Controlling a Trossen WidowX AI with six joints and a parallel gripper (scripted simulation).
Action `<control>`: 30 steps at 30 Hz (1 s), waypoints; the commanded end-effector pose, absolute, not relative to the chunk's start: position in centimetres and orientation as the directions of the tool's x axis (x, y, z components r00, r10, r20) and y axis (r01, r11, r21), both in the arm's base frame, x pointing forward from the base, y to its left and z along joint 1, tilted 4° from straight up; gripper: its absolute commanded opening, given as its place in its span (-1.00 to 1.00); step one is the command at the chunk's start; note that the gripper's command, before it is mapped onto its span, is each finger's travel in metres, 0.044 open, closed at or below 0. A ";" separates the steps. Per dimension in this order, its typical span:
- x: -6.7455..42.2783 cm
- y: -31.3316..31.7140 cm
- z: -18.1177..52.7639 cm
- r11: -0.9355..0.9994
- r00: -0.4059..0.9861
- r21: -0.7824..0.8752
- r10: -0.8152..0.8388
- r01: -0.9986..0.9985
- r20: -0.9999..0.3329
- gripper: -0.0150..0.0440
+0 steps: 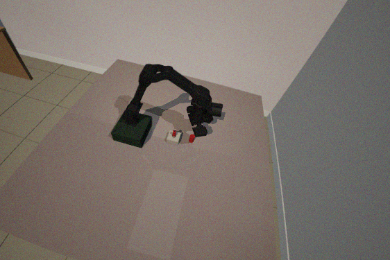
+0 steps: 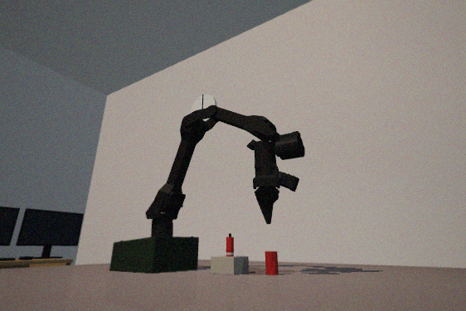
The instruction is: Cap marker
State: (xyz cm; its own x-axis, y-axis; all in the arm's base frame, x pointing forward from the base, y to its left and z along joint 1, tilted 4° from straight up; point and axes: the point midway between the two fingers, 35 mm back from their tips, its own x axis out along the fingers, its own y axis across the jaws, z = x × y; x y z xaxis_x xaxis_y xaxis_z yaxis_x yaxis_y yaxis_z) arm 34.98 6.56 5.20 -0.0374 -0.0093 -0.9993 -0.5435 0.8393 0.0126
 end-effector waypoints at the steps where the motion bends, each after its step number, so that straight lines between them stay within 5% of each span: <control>1: 35.0 6.7 5.0 0.827 -0.043 0.009 -0.019 -0.562 -0.999 0.35; 30: 35.0 6.6 -1.9 0.827 -0.043 0.009 -0.019 -0.562 -0.999 0.35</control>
